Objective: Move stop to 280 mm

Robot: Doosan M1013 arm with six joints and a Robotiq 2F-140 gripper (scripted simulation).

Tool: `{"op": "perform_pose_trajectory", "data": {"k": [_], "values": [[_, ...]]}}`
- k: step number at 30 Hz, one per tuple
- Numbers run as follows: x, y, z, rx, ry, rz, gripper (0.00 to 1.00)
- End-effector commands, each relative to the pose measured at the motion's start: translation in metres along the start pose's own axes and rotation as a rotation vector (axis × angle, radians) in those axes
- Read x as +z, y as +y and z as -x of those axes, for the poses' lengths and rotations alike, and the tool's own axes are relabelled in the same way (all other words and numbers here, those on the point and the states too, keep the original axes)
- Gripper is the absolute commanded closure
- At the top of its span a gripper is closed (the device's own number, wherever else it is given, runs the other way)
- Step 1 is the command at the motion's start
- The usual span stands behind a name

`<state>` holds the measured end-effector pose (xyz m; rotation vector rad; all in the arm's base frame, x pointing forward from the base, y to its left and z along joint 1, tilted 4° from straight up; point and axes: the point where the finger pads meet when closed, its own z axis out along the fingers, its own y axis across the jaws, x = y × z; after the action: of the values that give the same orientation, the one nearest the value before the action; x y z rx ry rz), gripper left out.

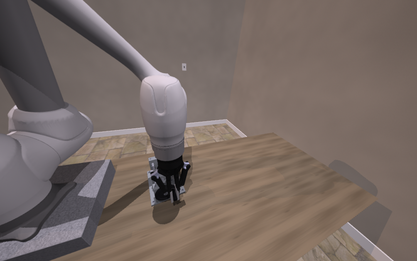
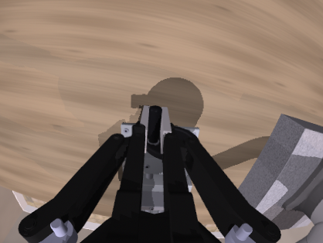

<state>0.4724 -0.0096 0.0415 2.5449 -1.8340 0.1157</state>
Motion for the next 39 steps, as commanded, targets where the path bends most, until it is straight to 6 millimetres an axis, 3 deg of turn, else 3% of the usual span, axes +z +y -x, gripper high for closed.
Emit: {"op": "perform_pose_trajectory", "data": {"k": [1,21,30,39], "values": [[-0.004,0.002,0.0,0.0,0.0,0.0,0.96],[-0.017,0.03,0.0,0.0,0.0,0.0,0.96],[-0.004,0.05,0.0,0.0,0.0,0.0,0.96],[0.01,0.054,0.0,0.0,0.0,0.0,0.96]]}}
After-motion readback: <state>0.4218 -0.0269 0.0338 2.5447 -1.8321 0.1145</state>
